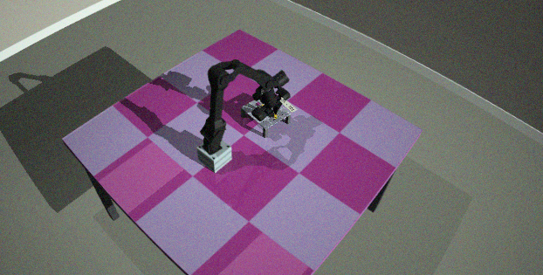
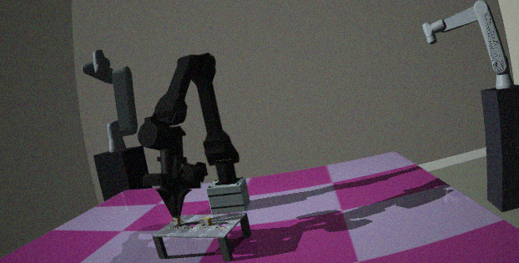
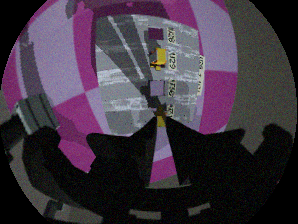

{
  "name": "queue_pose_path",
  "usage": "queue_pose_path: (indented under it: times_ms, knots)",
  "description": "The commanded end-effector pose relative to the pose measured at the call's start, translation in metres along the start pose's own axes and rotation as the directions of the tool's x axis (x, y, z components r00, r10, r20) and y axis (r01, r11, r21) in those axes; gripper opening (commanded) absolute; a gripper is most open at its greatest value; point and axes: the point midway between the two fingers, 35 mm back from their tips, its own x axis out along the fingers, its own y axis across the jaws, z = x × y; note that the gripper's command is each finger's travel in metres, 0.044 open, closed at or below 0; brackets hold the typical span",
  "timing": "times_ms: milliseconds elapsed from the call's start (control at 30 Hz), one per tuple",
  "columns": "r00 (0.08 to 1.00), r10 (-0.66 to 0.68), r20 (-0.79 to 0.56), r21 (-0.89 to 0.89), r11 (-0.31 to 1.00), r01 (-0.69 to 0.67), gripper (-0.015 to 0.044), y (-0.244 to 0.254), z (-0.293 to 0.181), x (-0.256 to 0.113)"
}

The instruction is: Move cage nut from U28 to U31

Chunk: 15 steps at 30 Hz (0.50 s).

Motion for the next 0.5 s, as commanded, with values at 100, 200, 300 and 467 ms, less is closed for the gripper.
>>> queue_pose_path:
  times_ms: [100,200,300,467]
  knots:
    - [1.000,-0.010,0.003,0.001,1.000,0.010,0.0035,0.0002,0.0004,0.0000]
    - [1.000,-0.012,0.003,0.001,1.000,0.012,0.0035,0.0004,0.0004,0.0001]
    - [1.000,-0.015,0.003,0.001,1.000,0.015,0.0035,0.0006,0.0004,0.0001]
    - [1.000,-0.023,0.003,0.001,1.000,0.023,0.0035,0.0013,0.0004,0.0004]
